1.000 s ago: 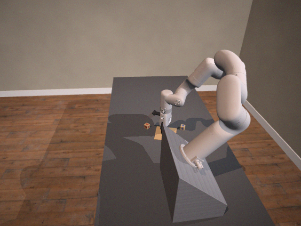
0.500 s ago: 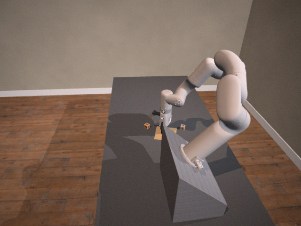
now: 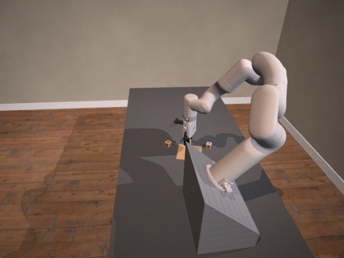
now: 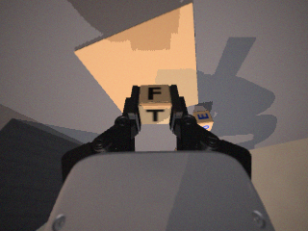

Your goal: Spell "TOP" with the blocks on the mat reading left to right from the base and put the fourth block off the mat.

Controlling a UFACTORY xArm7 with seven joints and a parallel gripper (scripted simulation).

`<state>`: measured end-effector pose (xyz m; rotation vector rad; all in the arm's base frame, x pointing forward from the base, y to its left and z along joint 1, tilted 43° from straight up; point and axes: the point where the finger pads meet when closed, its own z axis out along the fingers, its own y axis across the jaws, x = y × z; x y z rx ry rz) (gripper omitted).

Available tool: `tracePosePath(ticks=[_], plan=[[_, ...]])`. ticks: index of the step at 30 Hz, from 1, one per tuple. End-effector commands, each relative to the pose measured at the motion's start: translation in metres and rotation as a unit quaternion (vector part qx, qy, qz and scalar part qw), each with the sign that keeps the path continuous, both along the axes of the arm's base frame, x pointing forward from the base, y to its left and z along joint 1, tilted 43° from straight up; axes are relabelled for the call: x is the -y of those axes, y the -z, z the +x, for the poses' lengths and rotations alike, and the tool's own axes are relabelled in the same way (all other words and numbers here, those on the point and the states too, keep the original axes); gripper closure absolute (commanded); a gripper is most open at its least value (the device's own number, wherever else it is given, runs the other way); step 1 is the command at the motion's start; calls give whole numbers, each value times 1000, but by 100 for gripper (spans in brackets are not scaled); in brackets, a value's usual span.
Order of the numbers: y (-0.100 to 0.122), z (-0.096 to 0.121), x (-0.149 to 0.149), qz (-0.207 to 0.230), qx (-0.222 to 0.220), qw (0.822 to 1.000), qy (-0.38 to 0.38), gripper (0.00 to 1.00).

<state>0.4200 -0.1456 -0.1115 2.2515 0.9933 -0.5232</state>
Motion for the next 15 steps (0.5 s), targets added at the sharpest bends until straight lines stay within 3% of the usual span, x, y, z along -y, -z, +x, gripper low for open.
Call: tracePosePath(ticks=[1,6,15], plan=[[-22,3,-19,0,0,1000,0,73],[-37,5,-34,0,0,1000,0,73],[-39,5,-35,0,0,1000,0,73]])
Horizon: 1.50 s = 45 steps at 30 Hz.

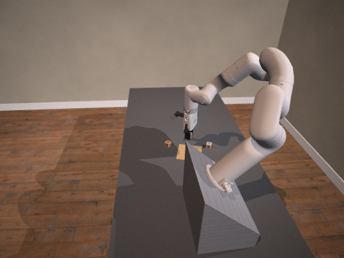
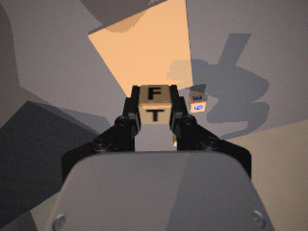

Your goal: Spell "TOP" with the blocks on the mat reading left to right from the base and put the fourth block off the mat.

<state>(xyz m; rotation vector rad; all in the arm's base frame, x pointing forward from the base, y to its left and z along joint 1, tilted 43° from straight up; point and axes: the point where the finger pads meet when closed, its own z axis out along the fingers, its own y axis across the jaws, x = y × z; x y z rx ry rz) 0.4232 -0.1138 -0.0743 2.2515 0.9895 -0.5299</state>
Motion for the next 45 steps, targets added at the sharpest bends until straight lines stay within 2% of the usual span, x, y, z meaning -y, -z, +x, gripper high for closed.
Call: tracePosePath(ticks=[1,5,9,15,17,18,25,32,34,36,41,45], plan=[[-1,2,-3,1,2,1000,-2,73],[-1,2,-4,0,8,1000,5,73],[4,0,-9,-7,57,997,60,73],[8,-2,-14,-15,105,988,113,73],[8,-2,-14,-15,105,988,113,73],[10,-3,-16,-19,129,982,139,73],[14,-5,-21,-28,184,962,199,73],[18,-6,-27,-37,242,934,261,73],[18,-6,-27,-37,242,934,261,73],[20,-7,-29,-42,271,916,292,73],[23,-8,-32,-48,308,891,331,73],[23,-8,-33,-49,314,886,338,73]])
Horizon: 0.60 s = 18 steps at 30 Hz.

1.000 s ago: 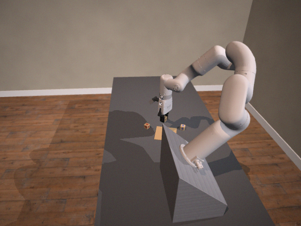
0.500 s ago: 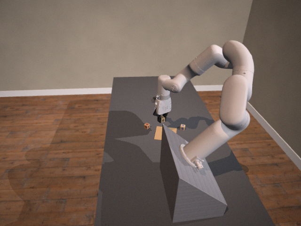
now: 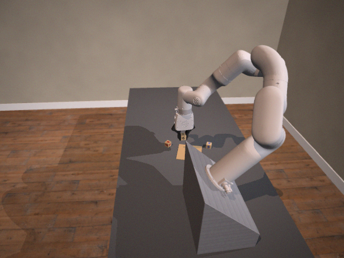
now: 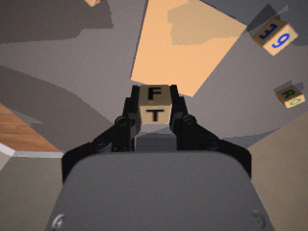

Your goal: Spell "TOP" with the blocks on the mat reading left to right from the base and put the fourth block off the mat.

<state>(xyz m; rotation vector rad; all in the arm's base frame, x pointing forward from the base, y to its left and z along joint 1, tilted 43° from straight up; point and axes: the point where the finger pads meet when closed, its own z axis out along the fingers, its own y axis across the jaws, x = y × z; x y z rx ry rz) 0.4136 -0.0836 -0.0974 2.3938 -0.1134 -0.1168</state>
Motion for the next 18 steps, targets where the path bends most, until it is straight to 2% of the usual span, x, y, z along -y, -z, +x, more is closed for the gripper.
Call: tracePosePath(ticks=[1,18], plan=[[0,1,-3,-4,19,1000,13,73],[5,1,1,-4,19,1000,13,73]])
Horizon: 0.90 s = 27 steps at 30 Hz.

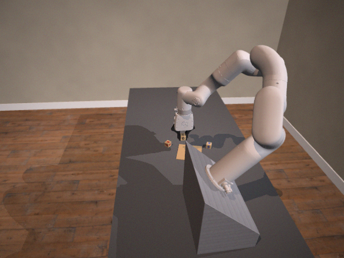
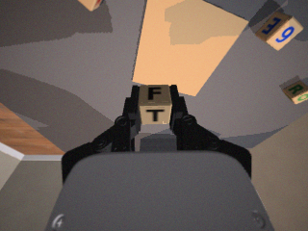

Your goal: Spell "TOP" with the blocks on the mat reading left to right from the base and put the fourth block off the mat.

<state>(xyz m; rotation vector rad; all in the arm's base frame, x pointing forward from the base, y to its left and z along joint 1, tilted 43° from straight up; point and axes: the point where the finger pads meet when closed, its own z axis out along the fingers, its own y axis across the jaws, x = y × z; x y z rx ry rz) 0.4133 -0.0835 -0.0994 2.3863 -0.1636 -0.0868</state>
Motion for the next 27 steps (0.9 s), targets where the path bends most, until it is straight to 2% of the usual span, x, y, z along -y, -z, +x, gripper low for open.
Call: tracePosePath(ticks=[1,6,20,27], plan=[[4,1,3,1,1,1000,-1,73],[12,-1,9,1,1,1000,-1,73],[58,-8,51,1,1,1000,-1,73],[67,-9,59,1,1,1000,-1,73]])
